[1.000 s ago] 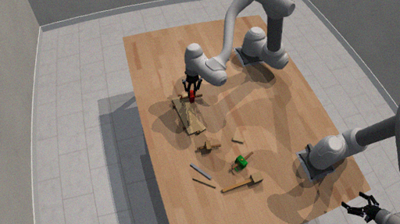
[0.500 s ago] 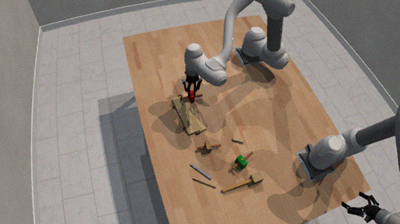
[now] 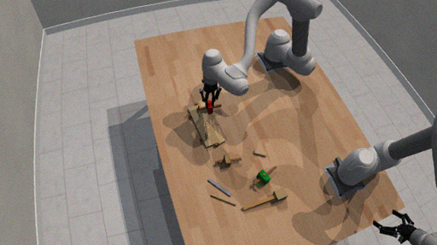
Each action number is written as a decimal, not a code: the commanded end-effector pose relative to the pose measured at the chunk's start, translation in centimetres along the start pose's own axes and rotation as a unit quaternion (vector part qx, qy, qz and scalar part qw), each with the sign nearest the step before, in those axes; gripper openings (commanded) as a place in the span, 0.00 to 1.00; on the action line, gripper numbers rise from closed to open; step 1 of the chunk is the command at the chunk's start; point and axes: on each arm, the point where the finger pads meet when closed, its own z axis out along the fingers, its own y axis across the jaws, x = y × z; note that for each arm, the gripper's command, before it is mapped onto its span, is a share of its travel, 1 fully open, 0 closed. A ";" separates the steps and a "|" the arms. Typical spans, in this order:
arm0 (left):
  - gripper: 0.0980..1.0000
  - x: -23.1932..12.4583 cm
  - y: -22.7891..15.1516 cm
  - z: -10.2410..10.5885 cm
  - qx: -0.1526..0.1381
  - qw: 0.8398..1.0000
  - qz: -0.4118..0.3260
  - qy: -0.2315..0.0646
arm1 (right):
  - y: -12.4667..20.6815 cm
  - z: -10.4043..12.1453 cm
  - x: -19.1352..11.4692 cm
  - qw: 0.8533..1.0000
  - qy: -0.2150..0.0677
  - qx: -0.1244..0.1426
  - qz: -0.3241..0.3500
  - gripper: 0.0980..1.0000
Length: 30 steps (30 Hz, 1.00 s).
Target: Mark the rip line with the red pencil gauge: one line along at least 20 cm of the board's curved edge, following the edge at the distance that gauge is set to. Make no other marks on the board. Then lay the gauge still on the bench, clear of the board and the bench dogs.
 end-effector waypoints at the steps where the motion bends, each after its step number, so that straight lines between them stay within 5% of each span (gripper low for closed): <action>1: 1.00 -0.4 -0.3 0.2 0.000 1.000 -0.001 -0.004 | -0.2 -0.1 -1.0 1.000 -0.005 0.001 -0.005 0.00; 30: 1.00 -0.4 -0.3 0.2 0.000 1.000 -0.001 -0.004 | -0.1 -0.1 -2.4 1.000 -0.006 0.000 -0.019 0.00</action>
